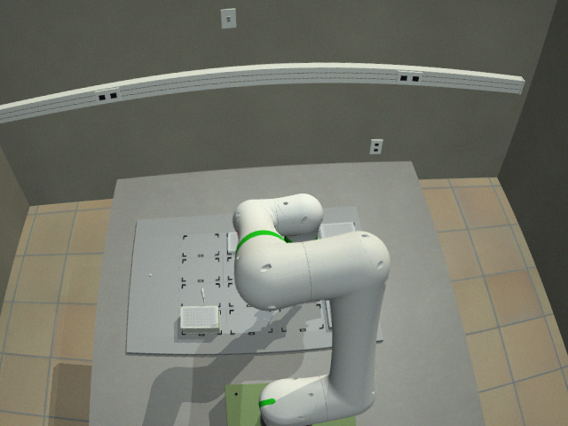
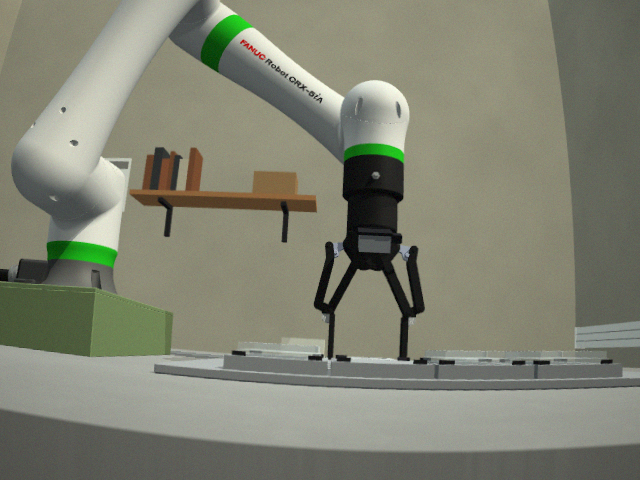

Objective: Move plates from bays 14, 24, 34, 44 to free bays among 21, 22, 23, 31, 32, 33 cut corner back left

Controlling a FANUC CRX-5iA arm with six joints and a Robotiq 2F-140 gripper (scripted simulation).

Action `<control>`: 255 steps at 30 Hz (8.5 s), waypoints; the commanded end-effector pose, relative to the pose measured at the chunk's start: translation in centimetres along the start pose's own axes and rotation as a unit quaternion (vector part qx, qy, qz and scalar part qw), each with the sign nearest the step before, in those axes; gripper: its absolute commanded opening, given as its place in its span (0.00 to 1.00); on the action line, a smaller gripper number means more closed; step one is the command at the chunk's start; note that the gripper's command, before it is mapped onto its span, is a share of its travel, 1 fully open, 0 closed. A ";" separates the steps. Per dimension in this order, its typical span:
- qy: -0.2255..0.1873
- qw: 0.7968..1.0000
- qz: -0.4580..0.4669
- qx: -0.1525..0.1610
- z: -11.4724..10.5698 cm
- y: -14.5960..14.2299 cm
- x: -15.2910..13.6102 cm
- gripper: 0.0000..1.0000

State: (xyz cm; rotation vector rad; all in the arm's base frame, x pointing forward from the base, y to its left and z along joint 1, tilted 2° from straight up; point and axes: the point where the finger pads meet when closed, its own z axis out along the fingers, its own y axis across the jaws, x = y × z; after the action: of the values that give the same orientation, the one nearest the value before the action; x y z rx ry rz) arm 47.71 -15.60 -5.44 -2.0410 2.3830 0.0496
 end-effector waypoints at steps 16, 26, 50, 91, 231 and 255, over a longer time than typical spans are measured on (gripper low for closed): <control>0.000 1.000 0.000 0.001 -2.2 -0.1 0.0 0.70; 0.000 1.000 0.000 0.001 -3.4 -0.1 0.0 0.70; 0.000 1.000 0.000 0.001 -6.2 -0.1 0.0 0.70; 0.000 1.000 0.000 0.001 -6.5 -5.3 8.1 0.70; 0.001 1.000 0.000 0.001 -1.2 -10.8 16.5 0.62; 0.001 1.000 0.000 0.001 -1.2 -10.8 16.5 0.61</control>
State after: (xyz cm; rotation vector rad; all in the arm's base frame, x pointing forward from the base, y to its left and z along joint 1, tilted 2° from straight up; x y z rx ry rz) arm 55.76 -33.47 -4.97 -2.0409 2.3830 0.0498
